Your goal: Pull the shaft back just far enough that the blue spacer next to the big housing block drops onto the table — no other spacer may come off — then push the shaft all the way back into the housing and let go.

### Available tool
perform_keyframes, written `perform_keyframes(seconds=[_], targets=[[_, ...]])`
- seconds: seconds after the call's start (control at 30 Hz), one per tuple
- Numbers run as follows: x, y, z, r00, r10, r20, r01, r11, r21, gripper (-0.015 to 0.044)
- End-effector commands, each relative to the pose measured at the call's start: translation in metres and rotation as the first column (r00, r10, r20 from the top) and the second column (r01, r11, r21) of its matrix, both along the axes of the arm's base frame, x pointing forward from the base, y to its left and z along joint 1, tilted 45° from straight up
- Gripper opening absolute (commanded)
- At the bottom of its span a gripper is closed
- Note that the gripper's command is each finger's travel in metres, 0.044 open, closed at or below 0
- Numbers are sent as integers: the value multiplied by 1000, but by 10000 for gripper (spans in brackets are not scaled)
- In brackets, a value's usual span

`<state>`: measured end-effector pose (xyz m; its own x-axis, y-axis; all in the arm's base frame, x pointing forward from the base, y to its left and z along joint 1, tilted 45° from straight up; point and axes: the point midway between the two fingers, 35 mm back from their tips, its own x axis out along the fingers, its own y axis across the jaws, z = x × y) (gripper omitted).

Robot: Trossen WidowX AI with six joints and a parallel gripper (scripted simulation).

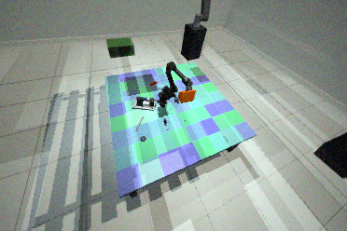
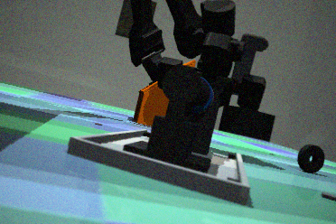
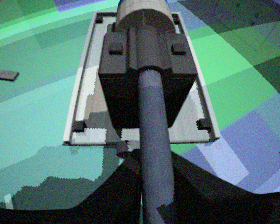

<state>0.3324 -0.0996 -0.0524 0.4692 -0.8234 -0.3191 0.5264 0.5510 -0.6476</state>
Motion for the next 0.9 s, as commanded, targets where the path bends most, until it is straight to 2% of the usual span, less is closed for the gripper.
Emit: perform_keyframes(seconds=[0.0,0.87], targets=[[-1,1,0,1000,-4,4,4,1000,-1,0],[-3,2,-1,1000,-4,4,4,1000,-1,0]])
